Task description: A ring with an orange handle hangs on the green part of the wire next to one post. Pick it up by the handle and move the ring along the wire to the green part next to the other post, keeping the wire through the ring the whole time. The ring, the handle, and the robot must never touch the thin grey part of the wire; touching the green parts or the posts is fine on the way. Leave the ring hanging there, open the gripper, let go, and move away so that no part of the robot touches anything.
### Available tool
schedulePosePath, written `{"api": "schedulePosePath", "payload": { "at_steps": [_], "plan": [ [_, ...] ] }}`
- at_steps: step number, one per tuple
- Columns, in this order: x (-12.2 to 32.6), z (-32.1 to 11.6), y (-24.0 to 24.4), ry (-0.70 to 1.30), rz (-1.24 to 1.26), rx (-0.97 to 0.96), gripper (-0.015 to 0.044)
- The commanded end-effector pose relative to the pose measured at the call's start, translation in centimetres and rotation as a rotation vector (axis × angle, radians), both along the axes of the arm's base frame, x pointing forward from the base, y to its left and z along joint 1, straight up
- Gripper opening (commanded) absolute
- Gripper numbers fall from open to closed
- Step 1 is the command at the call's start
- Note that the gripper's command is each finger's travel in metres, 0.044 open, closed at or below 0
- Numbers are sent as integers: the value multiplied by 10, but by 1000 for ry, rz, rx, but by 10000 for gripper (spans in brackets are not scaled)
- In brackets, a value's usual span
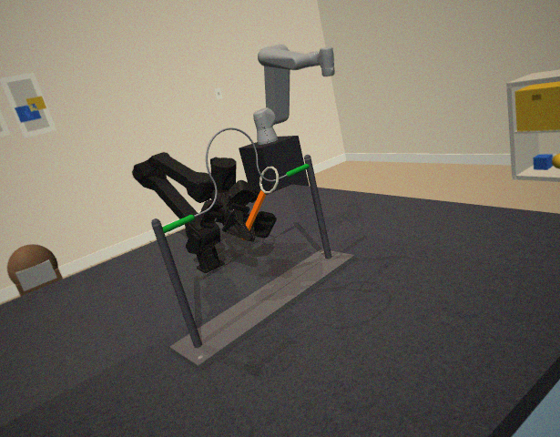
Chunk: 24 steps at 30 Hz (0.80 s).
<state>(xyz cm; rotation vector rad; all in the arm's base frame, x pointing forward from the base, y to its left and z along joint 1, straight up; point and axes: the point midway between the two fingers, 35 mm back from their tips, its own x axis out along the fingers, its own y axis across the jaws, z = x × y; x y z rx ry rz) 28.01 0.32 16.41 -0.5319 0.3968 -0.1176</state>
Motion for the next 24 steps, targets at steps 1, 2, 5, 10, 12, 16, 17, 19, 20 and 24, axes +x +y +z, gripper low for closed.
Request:
{"api": "schedulePosePath", "payload": {
  "at_steps": [1,2,5,10,12,16,17,19,20,24],
  "plan": [
    [-1,-6,11,11,0,77,-150],
    [-2,-8,14,14,1,99,-150],
    [-3,-12,24,22,2,164,-150],
    [-5,-16,40,34,4,261,-150],
    [-5,-17,46,39,4,297,-150],
    [-7,-19,56,46,5,357,-150],
    [-7,-19,59,47,6,370,-150],
    [-8,-19,64,50,6,393,-150],
    [-8,-20,66,51,6,404,-150],
    [-9,-20,74,55,7,439,-150]
  ]
}}
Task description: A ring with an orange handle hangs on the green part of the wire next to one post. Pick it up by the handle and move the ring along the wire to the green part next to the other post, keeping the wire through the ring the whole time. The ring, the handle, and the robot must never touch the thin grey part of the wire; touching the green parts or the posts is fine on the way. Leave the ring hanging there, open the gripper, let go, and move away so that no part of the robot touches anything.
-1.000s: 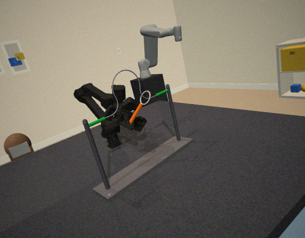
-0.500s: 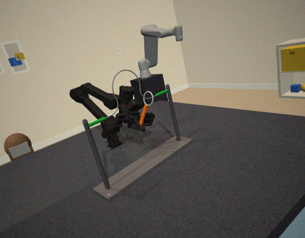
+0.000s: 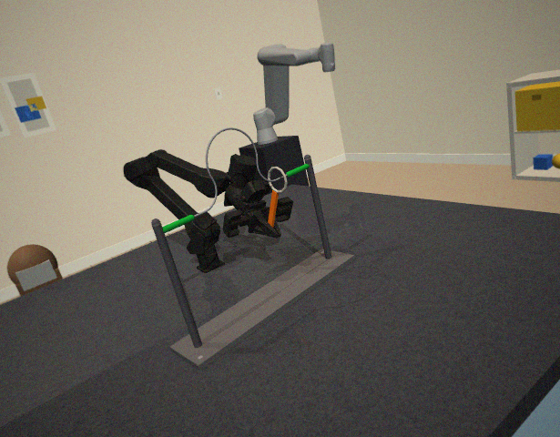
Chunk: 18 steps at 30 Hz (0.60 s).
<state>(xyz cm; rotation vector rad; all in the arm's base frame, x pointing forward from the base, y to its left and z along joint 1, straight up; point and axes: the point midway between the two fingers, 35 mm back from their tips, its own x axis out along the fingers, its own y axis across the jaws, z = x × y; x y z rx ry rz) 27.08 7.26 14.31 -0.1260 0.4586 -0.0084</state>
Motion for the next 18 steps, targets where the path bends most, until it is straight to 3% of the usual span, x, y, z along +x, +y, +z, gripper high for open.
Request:
{"api": "schedulePosePath", "payload": {
  "at_steps": [1,18],
  "plan": [
    [0,1,6,1,-4,29,-150],
    [-3,1,30,6,-4,81,-150]
  ]
}}
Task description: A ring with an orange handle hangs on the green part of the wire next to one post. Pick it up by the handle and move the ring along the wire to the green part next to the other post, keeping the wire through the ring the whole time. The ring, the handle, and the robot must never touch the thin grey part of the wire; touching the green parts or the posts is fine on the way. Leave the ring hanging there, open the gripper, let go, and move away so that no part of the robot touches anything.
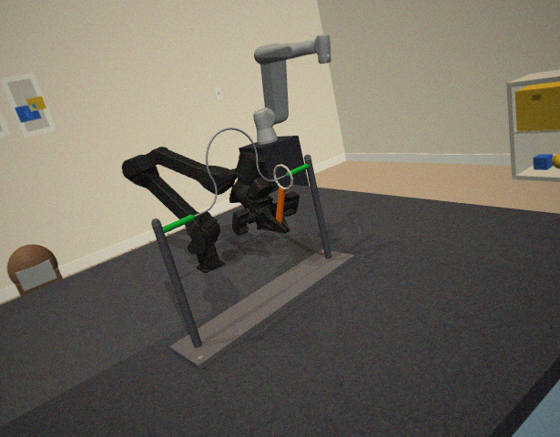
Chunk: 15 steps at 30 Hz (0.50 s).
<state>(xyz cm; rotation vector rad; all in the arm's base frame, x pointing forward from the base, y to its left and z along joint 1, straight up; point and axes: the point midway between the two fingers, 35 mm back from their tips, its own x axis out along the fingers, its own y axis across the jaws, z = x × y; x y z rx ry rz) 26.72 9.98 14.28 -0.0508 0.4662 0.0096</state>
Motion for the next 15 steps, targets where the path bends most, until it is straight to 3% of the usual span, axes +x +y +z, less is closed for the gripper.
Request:
{"api": "schedulePosePath", "payload": {
  "at_steps": [1,15],
  "plan": [
    [0,1,4,-2,-4,5,-150],
    [-2,1,18,-4,-5,8,-150]
  ]
}}
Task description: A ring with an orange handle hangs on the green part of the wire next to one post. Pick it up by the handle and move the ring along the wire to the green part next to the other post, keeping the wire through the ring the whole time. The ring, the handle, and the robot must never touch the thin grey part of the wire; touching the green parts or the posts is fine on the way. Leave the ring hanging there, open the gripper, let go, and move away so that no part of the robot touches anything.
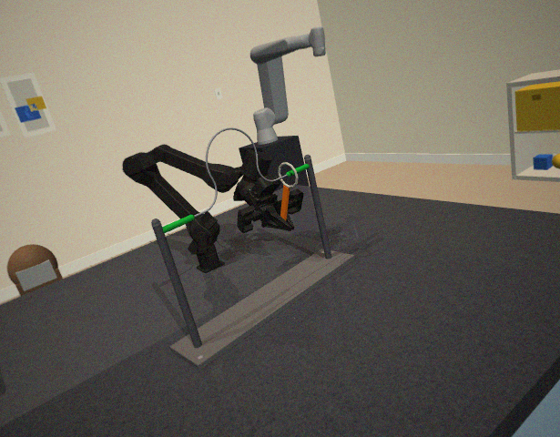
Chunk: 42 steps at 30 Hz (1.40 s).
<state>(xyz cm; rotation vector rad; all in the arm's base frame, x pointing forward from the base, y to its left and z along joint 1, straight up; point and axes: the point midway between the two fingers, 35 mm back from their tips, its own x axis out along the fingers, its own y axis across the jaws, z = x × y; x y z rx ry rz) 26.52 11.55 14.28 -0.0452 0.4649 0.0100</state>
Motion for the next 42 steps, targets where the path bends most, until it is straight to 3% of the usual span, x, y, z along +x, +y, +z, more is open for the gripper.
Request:
{"api": "schedulePosePath", "payload": {
  "at_steps": [1,42],
  "plan": [
    [0,1,4,-2,-4,3,-150],
    [-1,-18,17,-4,-4,3,-150]
  ]
}}
